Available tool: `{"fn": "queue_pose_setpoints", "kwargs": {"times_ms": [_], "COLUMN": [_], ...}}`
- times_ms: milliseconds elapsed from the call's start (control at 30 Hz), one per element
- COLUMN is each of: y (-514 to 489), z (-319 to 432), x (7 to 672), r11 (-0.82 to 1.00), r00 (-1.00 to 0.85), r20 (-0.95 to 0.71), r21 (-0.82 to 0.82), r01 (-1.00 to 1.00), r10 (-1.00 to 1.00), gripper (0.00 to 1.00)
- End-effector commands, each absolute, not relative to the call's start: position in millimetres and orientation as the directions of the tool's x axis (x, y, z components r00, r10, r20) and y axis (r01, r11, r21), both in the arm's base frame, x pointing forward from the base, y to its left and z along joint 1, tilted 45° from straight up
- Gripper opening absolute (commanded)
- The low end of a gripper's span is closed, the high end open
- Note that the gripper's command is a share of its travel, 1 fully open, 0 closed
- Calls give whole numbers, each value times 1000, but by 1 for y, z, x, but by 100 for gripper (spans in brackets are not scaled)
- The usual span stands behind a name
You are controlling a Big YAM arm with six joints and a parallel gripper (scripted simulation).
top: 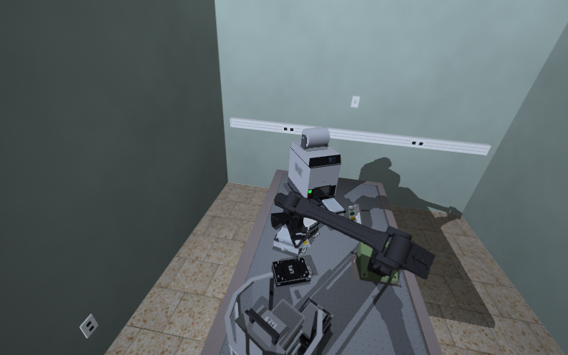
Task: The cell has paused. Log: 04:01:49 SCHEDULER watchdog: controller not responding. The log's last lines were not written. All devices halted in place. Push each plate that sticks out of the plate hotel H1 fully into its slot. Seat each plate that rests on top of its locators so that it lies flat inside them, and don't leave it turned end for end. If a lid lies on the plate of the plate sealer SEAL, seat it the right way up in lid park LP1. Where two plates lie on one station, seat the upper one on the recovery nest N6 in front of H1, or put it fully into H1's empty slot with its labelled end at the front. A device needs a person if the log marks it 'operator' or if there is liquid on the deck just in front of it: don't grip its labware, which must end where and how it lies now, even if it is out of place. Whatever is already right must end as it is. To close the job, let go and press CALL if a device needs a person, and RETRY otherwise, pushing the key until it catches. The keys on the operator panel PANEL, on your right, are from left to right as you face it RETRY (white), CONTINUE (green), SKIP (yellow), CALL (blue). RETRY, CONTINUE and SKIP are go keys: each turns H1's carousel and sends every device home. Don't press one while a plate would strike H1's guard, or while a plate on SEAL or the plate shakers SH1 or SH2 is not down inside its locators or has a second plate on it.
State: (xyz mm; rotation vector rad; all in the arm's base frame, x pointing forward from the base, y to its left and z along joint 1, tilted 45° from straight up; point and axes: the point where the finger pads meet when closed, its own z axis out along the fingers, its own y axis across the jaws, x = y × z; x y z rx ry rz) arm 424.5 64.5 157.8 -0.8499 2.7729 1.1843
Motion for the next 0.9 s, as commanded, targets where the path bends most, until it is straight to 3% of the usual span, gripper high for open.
{"fn": "queue_pose_setpoints", "kwargs": {"times_ms": [0, 867], "y": [77, 93], "z": [162, 145], "x": [421, 416], "r11": [564, 563], "r00": [-846, -846], "r20": [-218, -219], "r21": [661, 661], "r01": [-495, -495], "r10": [-487, -487], "gripper": [82, 82]}}
